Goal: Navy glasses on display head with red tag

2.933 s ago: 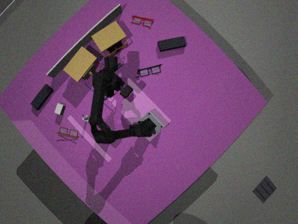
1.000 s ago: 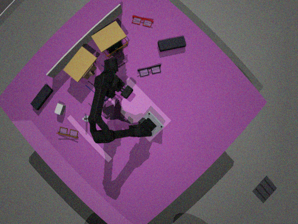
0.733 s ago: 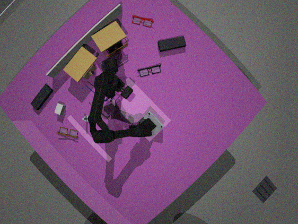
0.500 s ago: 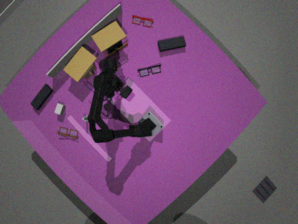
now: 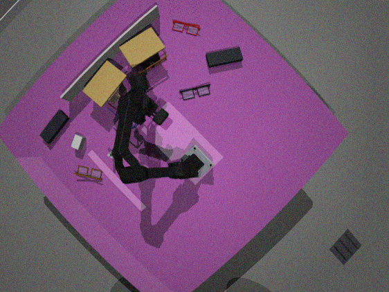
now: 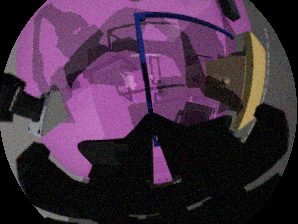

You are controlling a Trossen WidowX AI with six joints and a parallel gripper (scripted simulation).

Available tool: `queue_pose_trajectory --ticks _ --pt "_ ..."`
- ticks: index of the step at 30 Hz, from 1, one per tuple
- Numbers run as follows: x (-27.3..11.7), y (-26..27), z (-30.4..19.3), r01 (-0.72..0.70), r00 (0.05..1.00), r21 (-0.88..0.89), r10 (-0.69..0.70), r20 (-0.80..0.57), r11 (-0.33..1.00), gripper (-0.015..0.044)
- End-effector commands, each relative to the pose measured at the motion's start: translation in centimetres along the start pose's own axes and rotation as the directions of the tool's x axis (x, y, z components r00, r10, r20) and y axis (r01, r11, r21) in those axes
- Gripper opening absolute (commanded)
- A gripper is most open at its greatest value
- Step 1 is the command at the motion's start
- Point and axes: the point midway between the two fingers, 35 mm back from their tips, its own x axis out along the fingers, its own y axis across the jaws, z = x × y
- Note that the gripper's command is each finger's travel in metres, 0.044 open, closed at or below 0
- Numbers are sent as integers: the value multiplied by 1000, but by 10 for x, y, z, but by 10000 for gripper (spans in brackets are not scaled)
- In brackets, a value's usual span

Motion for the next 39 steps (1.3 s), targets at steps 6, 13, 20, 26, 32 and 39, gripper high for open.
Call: queue_pose_trajectory --ticks 6,13,20,26,32,39 --pt "0 -15 1 2 1000 1 -2 2 1000 0" --pt "0 -25 1 3 1000 1 -3 2 1000 0" --pt "0 -35 1 3 1000 1 -3 3 1000 0" --pt "0 -44 1 4 1000 0 -4 3 1000 0" --pt "-1 -52 1 4 1000 0 -4 3 1000 0" --pt "-1 -63 1 5 1000 -1 -5 3 1000 0"
